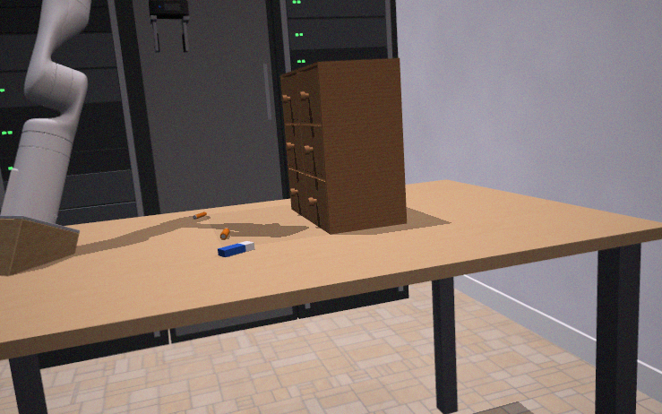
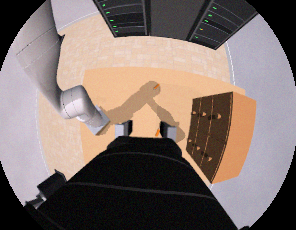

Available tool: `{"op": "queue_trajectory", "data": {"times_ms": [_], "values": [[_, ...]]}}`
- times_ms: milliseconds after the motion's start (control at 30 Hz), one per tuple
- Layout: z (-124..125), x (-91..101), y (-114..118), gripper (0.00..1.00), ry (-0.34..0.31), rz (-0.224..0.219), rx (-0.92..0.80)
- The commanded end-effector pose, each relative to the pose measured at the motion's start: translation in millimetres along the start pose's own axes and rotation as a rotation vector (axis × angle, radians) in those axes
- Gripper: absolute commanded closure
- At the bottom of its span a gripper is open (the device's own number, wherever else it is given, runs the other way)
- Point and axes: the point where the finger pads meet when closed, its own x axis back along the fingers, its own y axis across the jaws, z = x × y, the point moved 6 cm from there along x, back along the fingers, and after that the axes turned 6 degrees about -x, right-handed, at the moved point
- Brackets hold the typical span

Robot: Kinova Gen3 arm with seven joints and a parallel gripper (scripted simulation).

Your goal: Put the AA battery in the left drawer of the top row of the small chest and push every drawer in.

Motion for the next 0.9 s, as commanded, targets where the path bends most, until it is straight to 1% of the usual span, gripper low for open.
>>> {"op": "queue_trajectory", "data": {"times_ms": [0,33,167,200,867], "values": [[4,2.1,1,0.0,0.003,-0.003,0.001],[9,4.2,2,0.0,0.01,-0.007,-0.005],[9,4.2,2,0.0,0.01,-0.007,-0.005],[13,6.0,4,0.0,0.017,-0.01,-0.01],[25,11.2,7,0.0,0.035,-0.019,-0.023]]}}
